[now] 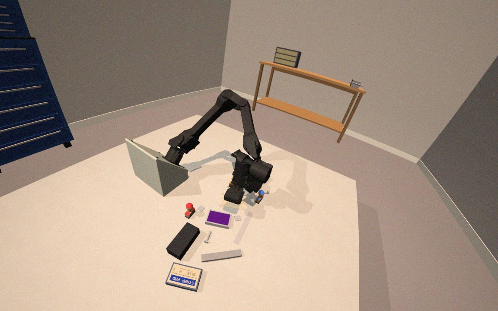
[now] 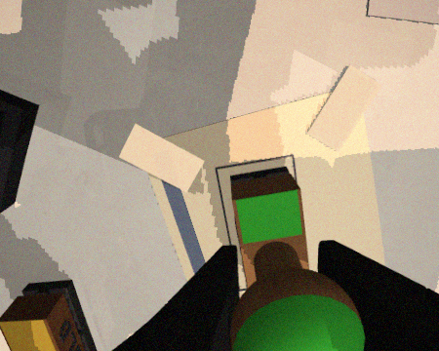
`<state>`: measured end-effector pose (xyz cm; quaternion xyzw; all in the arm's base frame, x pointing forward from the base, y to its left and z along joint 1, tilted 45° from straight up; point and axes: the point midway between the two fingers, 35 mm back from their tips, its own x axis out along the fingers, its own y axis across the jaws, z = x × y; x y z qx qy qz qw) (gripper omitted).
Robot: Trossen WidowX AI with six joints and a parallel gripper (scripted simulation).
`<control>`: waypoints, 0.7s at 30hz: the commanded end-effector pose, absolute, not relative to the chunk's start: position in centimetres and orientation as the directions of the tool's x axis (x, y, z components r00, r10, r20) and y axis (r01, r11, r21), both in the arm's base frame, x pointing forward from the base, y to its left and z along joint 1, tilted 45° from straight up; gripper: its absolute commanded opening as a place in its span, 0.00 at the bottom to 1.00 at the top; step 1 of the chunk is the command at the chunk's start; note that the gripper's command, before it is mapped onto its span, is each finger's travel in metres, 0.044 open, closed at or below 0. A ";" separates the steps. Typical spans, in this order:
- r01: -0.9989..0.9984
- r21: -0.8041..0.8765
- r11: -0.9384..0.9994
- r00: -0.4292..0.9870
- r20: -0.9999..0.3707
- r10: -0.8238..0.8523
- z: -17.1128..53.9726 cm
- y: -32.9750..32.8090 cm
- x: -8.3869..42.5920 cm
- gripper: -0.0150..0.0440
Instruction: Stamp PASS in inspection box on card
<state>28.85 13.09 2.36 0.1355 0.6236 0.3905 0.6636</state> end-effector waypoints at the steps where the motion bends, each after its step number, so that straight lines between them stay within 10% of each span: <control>1: -0.348 0.671 0.655 -0.086 -0.718 0.691 2.3 13.3 28.8 0.25; 21: -0.348 0.671 0.655 -0.086 -0.718 0.691 2.6 13.0 28.9 0.25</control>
